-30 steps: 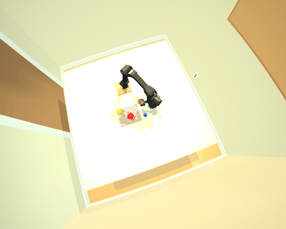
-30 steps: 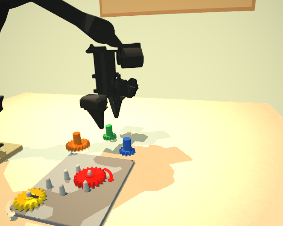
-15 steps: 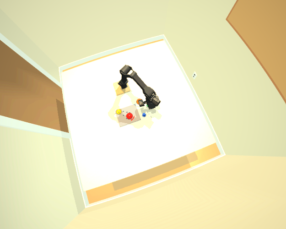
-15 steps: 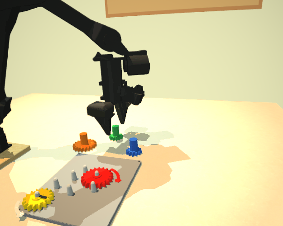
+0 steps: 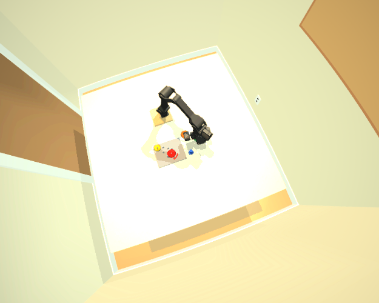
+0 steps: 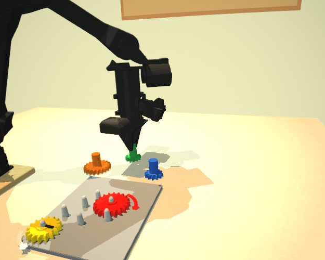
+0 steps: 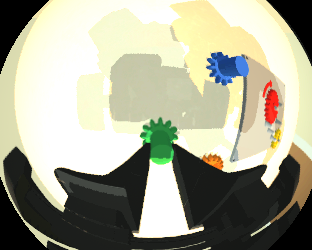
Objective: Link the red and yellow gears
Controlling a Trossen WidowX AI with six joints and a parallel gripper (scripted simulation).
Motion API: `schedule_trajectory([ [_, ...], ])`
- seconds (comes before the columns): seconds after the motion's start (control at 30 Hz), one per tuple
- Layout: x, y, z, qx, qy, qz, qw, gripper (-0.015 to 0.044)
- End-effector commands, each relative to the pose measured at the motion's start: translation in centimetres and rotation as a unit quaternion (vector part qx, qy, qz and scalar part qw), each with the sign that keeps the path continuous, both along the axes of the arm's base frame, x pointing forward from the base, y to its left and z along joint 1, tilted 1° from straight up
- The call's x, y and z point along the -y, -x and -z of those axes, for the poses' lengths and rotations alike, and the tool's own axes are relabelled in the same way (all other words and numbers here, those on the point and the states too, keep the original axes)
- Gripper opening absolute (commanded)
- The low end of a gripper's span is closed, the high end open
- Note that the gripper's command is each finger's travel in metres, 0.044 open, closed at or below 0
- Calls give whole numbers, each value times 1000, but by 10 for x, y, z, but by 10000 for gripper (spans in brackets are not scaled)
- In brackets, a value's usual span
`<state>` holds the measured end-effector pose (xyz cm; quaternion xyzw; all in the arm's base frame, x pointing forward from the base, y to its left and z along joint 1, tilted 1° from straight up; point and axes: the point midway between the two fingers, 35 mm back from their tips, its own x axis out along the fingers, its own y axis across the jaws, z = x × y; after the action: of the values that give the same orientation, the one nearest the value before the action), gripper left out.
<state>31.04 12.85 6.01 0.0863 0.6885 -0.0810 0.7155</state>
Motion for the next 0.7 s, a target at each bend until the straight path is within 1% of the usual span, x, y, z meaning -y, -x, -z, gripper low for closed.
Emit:
schedule_trajectory([
  [0.0,0,0,1,0,-1,2,1000,46],
  [0.1,0,0,1,0,-1,2,1000,26],
  [0.13,0,0,1,0,-1,2,1000,0],
  [0.67,-3,-6,-27,0,-1,2,1000,0],
])
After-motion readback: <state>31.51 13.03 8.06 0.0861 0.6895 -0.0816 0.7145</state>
